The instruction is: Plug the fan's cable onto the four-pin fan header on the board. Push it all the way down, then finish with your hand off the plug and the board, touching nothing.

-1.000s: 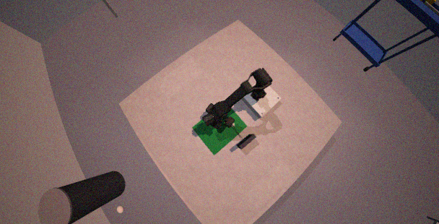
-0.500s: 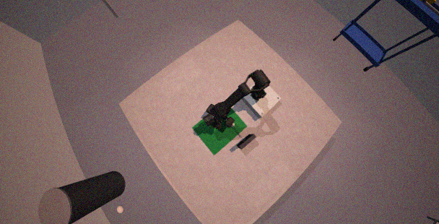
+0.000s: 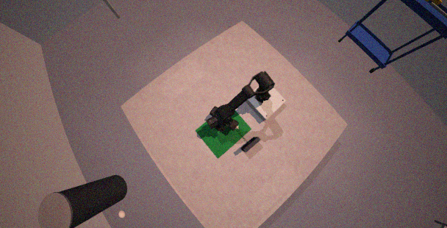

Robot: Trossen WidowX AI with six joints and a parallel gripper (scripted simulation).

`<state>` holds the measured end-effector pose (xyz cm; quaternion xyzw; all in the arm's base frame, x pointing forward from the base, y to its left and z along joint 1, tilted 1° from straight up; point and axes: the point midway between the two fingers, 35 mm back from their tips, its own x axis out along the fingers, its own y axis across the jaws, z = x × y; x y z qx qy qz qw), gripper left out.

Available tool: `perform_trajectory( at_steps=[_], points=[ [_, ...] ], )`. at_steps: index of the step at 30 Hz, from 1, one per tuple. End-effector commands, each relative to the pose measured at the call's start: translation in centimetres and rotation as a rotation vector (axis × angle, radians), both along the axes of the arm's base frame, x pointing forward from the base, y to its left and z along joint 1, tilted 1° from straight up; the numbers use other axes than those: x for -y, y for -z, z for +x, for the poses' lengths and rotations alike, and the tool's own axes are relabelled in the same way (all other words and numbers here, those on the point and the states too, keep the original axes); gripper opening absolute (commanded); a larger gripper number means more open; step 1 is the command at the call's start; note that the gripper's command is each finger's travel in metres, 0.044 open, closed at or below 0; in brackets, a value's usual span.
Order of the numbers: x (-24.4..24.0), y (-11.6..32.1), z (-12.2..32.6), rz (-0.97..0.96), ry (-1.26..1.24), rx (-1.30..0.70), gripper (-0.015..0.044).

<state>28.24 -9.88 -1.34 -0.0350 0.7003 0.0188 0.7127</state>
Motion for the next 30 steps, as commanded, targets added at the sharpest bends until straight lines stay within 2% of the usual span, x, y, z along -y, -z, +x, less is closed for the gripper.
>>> perform_trajectory(
  at_steps=[1, 4, 7, 11, 18, 30],
  points=[
    [0.0, 0.0, 0.0, 0.000, 0.000, 0.001, 0.0072],
    [0.0, 0.0, 0.0, 0.000, 0.000, 0.001, 0.0000],
    [0.0, -0.3, 0.0, 0.000, 0.000, 0.001, 0.0000],
    [-0.1, -4.7, 0.0, -0.002, 0.002, -0.004, 0.0000],
    [-0.2, -4.9, 0.0, -0.002, 0.008, -0.004, 0.0000],
    [-4.6, -4.8, -0.2, 0.008, 0.390, 0.004, 0.0000]
  ],
)
